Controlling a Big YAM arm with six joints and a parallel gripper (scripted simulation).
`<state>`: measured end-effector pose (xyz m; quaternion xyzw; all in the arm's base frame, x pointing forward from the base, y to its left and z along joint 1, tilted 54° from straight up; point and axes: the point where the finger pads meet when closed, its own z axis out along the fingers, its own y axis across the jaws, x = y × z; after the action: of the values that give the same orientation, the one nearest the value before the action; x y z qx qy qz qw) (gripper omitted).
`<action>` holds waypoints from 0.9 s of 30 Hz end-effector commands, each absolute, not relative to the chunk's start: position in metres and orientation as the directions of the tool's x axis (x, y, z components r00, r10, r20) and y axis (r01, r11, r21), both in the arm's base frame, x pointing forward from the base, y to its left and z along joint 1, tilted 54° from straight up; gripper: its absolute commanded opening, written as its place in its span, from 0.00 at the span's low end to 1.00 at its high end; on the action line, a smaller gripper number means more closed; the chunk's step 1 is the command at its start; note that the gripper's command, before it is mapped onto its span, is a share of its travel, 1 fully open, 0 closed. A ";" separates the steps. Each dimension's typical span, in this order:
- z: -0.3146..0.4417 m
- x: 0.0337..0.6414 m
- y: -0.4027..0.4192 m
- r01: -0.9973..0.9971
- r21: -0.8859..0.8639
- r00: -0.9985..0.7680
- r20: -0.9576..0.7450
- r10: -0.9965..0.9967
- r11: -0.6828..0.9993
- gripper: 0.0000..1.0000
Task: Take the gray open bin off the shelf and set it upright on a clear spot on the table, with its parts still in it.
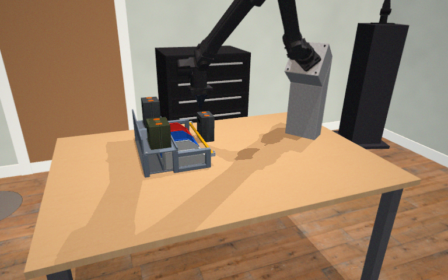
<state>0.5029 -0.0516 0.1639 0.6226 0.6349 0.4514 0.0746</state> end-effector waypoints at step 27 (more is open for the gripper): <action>0.177 0.521 -0.029 0.725 0.660 -0.203 0.479 0.854 -0.198 0.00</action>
<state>0.5075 -0.0344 0.1697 0.6351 0.6275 0.4459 0.0631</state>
